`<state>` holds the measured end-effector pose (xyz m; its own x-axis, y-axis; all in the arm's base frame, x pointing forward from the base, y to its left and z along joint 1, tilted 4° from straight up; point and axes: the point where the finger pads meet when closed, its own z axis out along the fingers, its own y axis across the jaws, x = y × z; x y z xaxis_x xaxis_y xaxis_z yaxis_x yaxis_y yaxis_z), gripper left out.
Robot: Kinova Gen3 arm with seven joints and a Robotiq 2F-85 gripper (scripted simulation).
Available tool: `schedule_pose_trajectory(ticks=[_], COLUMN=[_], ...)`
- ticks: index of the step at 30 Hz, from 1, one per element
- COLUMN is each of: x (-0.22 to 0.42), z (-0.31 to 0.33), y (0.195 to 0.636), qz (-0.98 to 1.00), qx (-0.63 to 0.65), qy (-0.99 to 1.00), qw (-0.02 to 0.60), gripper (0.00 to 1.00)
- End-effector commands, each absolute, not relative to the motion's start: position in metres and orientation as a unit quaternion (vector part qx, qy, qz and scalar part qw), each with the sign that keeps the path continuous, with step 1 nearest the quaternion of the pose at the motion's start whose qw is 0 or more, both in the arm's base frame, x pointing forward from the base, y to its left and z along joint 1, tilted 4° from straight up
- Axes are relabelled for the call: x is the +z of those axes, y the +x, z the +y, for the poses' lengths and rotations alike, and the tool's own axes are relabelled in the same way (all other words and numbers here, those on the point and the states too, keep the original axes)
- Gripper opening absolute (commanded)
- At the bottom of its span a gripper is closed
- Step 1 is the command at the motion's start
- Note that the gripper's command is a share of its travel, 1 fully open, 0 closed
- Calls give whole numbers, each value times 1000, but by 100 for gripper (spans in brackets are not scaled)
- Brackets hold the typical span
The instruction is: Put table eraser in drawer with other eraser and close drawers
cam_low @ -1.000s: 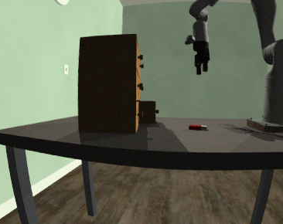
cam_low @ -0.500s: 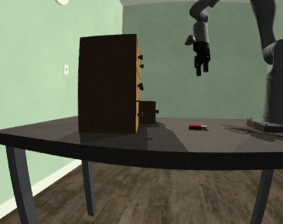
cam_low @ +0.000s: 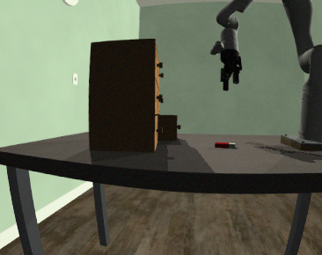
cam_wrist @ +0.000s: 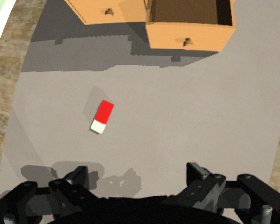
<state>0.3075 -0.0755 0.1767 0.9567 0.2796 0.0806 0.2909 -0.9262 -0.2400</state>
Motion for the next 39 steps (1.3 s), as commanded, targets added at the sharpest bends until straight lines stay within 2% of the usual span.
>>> schedule_pose_trajectory(ticks=[1, 20, 30, 39], x=[170, 152, 149, 146], z=[-71, -8, 5, 3], y=[304, 328, 350, 370], qz=[-144, -177, -174, -162], qx=[-24, -136, -216, -286], qy=[-979, -940, -919, -903], qw=[142, 257, 281, 276], gripper=[100, 100, 100, 100])
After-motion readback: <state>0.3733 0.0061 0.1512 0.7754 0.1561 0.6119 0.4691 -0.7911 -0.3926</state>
